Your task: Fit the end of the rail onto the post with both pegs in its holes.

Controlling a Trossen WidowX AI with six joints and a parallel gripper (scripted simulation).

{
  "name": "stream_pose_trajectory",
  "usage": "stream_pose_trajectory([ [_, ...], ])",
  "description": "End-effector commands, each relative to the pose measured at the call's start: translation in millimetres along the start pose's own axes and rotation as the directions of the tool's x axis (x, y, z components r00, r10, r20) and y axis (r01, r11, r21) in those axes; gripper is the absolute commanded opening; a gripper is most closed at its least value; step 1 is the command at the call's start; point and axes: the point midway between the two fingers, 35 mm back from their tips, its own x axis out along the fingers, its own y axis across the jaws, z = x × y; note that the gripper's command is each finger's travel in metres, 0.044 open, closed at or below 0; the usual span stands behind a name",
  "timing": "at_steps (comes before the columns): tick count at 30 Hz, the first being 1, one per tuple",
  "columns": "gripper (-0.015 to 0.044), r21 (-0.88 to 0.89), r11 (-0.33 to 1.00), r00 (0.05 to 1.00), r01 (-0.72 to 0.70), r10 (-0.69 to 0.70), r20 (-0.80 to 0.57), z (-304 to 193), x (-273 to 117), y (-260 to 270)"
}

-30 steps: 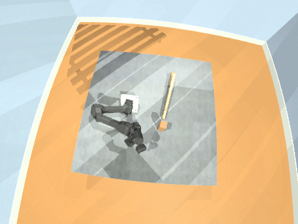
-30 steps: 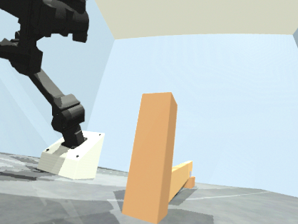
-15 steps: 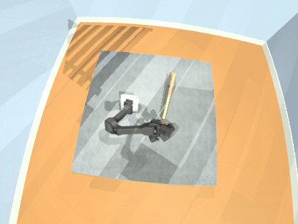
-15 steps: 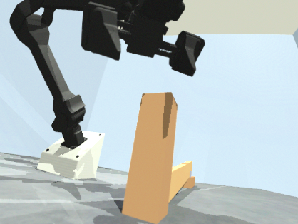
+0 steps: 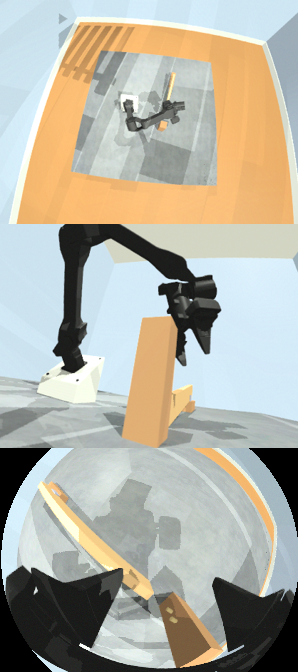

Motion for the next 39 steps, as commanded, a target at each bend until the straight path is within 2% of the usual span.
stream_pose_trajectory([
  [1,0.0440,-0.555,0.814,0.983,-0.172,0.107,-0.148,12,22,68],
  [4,0.0440,-0.729,0.634,0.964,-0.260,0.133,-0.229,13,32,98],
  [6,0.0440,-0.758,0.590,0.959,-0.279,0.136,-0.247,13,34,104],
  [16,0.0440,-0.758,0.590,0.959,-0.279,0.136,-0.247,15,36,105],
  [39,0.0440,-0.758,0.590,0.960,-0.278,0.136,-0.246,7,72,110],
])
